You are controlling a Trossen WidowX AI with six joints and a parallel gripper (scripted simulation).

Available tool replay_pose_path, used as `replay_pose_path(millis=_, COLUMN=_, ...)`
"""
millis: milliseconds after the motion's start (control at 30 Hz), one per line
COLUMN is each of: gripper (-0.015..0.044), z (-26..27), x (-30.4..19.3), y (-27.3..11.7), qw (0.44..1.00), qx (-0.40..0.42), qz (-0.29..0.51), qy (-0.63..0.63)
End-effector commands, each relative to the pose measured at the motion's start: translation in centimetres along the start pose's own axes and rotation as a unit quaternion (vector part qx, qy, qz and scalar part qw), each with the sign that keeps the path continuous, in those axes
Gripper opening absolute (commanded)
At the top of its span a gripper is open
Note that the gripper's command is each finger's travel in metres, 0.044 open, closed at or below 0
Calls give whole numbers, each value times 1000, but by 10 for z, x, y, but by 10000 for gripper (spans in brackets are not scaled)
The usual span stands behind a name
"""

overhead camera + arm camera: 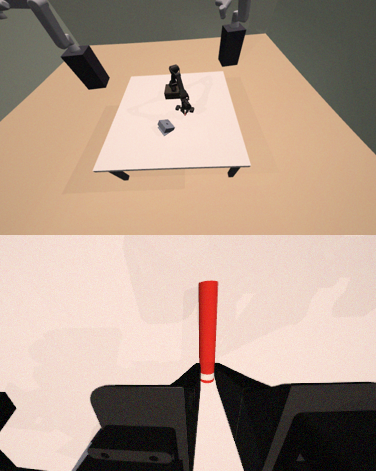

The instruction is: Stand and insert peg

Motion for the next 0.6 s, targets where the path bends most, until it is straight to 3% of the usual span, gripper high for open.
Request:
replay_pose_path(millis=0, gripper=50, z=1, x=6, y=-4, qw=1000, qx=-2, qz=22, qy=2)
replay_pose_path(millis=567, gripper=50, z=3, x=25, y=-12, qw=995, qx=-11, qz=94, qy=1)
Point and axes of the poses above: the point midway between the two fingers, 35 mm back from their tips, its own y axis out along the fingers, its own z axis across the jaws, x = y × z, the point moved 9 cm from there along -y, back along the fingers, and after that the axes turned 7 degrees about y, right-handed, at the moved point
